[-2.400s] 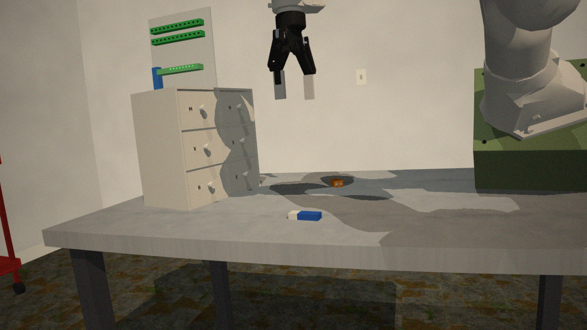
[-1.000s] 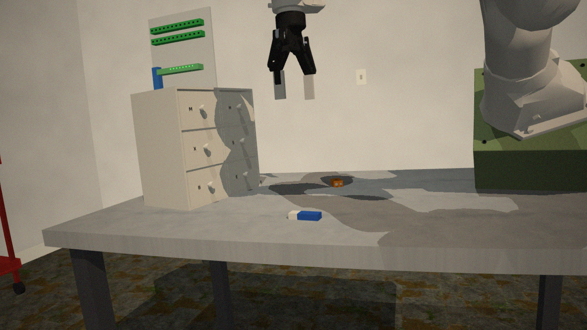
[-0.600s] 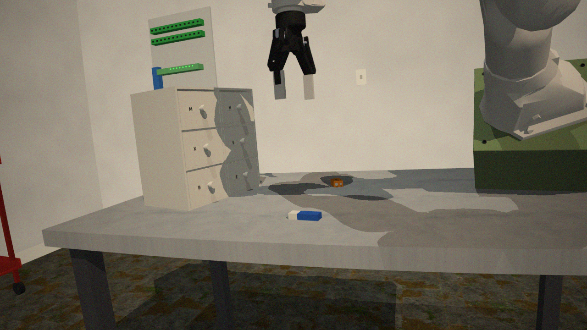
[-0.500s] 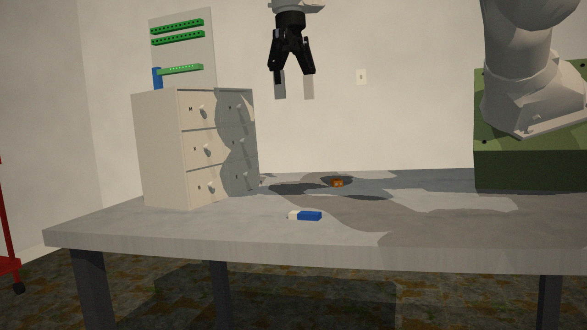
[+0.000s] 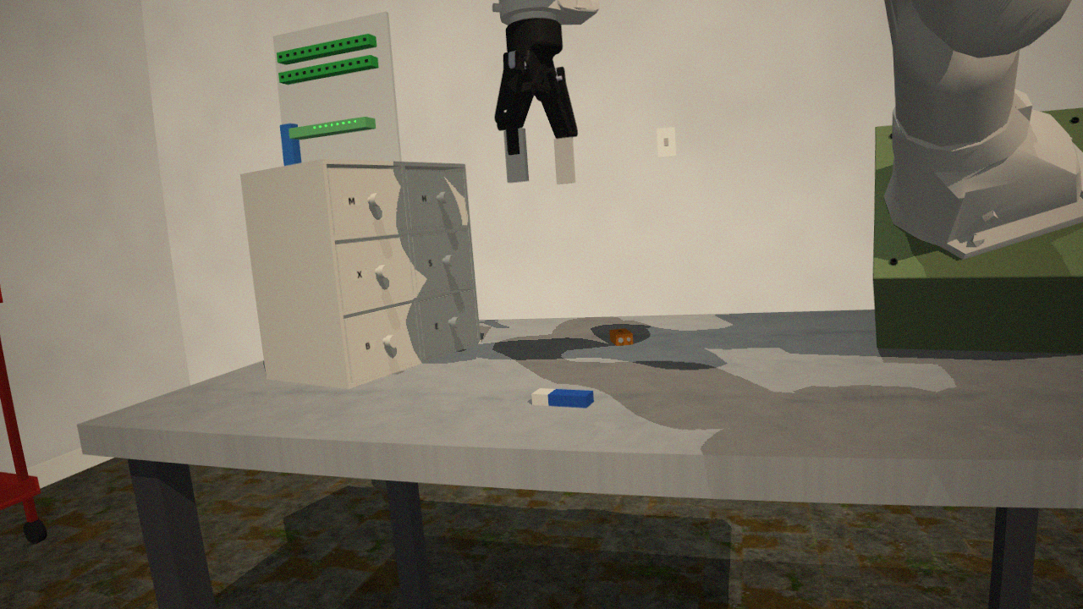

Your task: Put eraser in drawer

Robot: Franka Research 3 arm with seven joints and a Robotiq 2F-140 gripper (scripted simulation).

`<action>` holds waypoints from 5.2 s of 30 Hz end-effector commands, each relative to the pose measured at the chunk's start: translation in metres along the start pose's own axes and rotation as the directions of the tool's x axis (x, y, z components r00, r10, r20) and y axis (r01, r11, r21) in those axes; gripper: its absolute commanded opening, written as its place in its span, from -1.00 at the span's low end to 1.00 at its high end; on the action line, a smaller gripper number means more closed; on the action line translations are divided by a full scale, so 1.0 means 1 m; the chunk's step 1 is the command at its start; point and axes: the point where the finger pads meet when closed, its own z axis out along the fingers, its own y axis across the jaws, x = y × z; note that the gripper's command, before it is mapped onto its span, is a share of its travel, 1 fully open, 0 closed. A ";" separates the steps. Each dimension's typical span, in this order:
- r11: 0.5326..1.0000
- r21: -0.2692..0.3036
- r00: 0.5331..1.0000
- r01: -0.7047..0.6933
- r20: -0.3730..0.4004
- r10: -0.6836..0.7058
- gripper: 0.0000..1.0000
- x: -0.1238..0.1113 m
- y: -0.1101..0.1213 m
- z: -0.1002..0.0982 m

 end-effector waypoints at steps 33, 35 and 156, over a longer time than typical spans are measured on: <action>0.844 0.001 0.844 0.536 -0.004 -0.536 1.00 0.001 0.029 0.001; 0.831 0.001 0.831 0.557 -0.004 -0.557 1.00 0.001 0.030 0.001; -0.995 -0.005 -0.995 0.104 0.005 -0.104 1.00 0.004 0.167 0.001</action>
